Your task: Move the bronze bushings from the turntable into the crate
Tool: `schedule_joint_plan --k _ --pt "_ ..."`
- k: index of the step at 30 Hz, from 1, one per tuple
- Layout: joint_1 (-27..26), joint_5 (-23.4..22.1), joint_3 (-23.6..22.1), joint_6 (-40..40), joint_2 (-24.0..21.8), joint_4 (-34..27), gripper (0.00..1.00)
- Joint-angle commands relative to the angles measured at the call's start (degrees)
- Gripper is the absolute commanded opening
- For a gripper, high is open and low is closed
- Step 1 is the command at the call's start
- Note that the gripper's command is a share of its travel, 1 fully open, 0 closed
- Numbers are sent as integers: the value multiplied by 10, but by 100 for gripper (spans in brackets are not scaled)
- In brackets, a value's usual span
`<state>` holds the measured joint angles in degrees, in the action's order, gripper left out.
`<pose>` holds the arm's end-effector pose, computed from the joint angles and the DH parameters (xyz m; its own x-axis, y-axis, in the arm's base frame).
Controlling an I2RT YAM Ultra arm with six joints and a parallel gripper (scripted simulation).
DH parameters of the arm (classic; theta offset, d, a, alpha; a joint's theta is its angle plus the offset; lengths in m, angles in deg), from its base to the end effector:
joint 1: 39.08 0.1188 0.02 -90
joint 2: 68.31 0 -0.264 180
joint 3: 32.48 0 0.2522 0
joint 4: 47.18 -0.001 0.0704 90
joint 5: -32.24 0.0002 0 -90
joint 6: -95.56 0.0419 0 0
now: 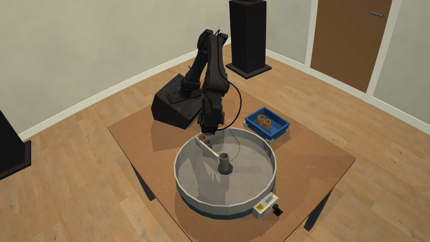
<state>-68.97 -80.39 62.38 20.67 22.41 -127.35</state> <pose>0.2695 -0.1352 0.2951 -0.7133 0.6875 -0.1357 0.5856 0.6912 0.4234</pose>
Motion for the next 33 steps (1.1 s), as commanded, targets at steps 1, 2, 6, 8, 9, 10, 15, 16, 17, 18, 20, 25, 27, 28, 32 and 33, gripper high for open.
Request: schedule_joint_plan --k 1,2,6,8,9,10,15,16,17,18,20,25,27,28,32,33 --pt "-18 -8 -43 -83 -46 31 13" --pt "-18 -8 -43 -83 -46 31 13" --pt "-32 -14 -87 -132 -77 42 13" --pt "-39 -16 -112 -160 -94 46 13" --pt "-42 -17 -123 -173 -102 49 13" --pt "-46 -18 -134 -186 -109 50 13" --pt "-63 -23 -176 -244 -141 55 13" --pt "-65 -24 -183 -253 -146 56 13" --pt "-68 -25 -188 -261 -150 56 13" --pt "-70 -26 -193 -268 -153 57 13" --pt "-70 -26 -193 -268 -153 57 13" --pt "-77 -31 -206 -289 -163 58 13" --pt "-78 -31 -193 -292 -165 58 13" --pt "-78 -32 -194 -293 -165 58 13" --pt "-79 -32 -195 -294 -164 56 13" --pt "-79 -32 -195 -294 -164 56 13"
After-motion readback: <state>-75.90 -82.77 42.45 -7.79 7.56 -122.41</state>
